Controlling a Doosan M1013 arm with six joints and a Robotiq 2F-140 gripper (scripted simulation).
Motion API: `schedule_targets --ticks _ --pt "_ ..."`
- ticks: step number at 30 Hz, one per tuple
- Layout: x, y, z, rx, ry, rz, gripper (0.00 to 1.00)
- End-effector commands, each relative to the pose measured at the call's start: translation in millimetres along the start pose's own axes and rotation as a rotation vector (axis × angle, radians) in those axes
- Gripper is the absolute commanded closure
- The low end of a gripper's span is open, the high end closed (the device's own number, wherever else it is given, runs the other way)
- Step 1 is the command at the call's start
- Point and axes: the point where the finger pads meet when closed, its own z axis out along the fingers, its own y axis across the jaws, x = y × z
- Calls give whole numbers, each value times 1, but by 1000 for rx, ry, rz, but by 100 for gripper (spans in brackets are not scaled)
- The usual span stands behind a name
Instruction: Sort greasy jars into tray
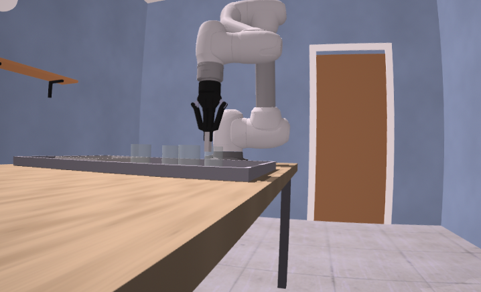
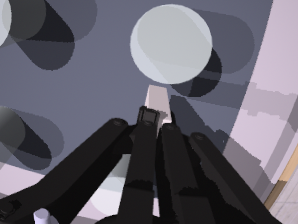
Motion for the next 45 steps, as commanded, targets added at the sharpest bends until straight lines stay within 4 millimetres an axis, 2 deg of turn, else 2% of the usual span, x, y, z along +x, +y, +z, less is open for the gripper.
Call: schedule_targets --ticks 1,45 --pt "4 1 1 -1 0 7 100" --pt "9 1 1 -1 0 7 100"
